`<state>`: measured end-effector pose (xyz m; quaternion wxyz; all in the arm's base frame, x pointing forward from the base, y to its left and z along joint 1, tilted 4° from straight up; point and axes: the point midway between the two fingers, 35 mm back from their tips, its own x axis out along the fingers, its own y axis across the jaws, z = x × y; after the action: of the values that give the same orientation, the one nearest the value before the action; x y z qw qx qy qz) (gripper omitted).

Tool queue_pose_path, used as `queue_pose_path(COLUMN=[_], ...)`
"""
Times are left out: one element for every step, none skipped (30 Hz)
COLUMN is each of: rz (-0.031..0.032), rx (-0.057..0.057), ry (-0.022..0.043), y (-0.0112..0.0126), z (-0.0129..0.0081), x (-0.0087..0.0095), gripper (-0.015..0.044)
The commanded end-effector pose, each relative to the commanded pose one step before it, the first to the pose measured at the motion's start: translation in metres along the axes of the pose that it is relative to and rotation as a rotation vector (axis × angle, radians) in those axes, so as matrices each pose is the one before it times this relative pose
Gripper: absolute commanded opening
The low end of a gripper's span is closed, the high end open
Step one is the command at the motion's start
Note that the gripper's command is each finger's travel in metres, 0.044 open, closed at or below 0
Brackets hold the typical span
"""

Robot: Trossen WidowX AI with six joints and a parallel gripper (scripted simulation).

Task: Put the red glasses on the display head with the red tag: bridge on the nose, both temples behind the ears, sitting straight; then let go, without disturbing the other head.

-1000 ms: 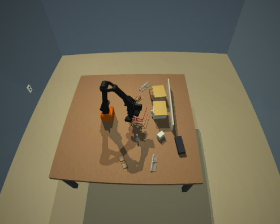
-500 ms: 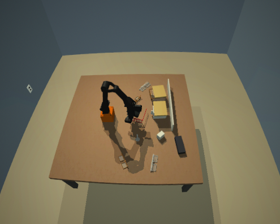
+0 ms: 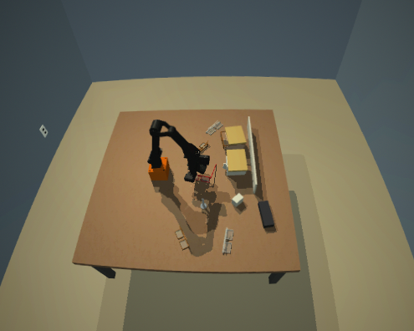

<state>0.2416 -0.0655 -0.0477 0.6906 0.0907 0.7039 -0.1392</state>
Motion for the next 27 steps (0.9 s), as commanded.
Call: queue_pose_path(rz=[0.00029,0.00019,0.00023,0.00024,0.00024,0.00024,0.00024,0.00024,0.00024,0.00024,0.00024,0.00024,0.00023,0.00023,0.00023,0.00023,0.00023,0.00023,0.00019,0.00011,-0.00004,-0.00006,-0.0001,-0.00011,-0.00013,-0.00016,-0.00012], rx=[-0.0002,-0.0001,-0.0001,-0.0002,-0.0002,-0.0002,-0.0002,-0.0002,-0.0002,-0.0002,-0.0002,-0.0002,-0.0002,-0.0002,-0.0002,-0.0002,-0.0002,-0.0002,-0.0001,-0.0001,0.0,0.0,0.0,0.0,0.0,0.0,0.0], ry=[0.00058,0.00013,0.00015,0.00017,0.00017,0.00017,0.00017,0.00017,0.00018,0.00018,0.00018,0.00018,0.00018,0.00018,0.00018,0.00018,0.00019,0.00019,0.00016,0.00009,-0.00005,-0.00008,-0.0001,-0.00008,-0.00007,-0.00004,0.0], y=[0.00098,0.0005,0.00059,0.00063,0.00064,0.00064,0.00064,0.00064,0.00064,0.00064,0.00064,0.00064,0.00064,0.00064,0.00064,0.00064,0.00064,0.00064,0.00053,0.00032,-0.00062,-0.00106,-0.00162,-0.00177,-0.0021,-0.00243,-0.00182], z=[-0.00009,-0.00003,-0.00004,-0.00005,-0.00005,-0.00005,-0.00005,-0.00006,-0.00006,-0.00006,-0.00006,-0.00007,-0.00007,-0.00007,-0.00007,-0.00008,-0.00008,-0.00008,-0.00007,-0.00004,0.0003,0.00043,0.00048,0.00028,0.00002,-0.00037,-0.00055], x=[-0.00098,-0.00036,-0.00043,-0.00046,-0.00046,-0.00046,-0.00046,-0.00046,-0.00046,-0.00046,-0.00046,-0.00046,-0.00046,-0.00046,-0.00046,-0.00046,-0.00046,-0.00046,-0.00039,-0.00023,-0.00262,-0.00441,-0.00666,-0.0072,-0.0084,-0.00958,-0.0071], gripper=[0.0108,0.0108,0.0108,0.0108,0.0108,0.0108,0.0108,0.0108,0.0108,0.0108,0.0108,0.0108,0.0108,0.0108,0.0108,0.0108,0.0108,0.0108,0.0108,0.0108,0.0108,0.0108,0.0108,0.0108,0.0108,0.0108,0.0108])
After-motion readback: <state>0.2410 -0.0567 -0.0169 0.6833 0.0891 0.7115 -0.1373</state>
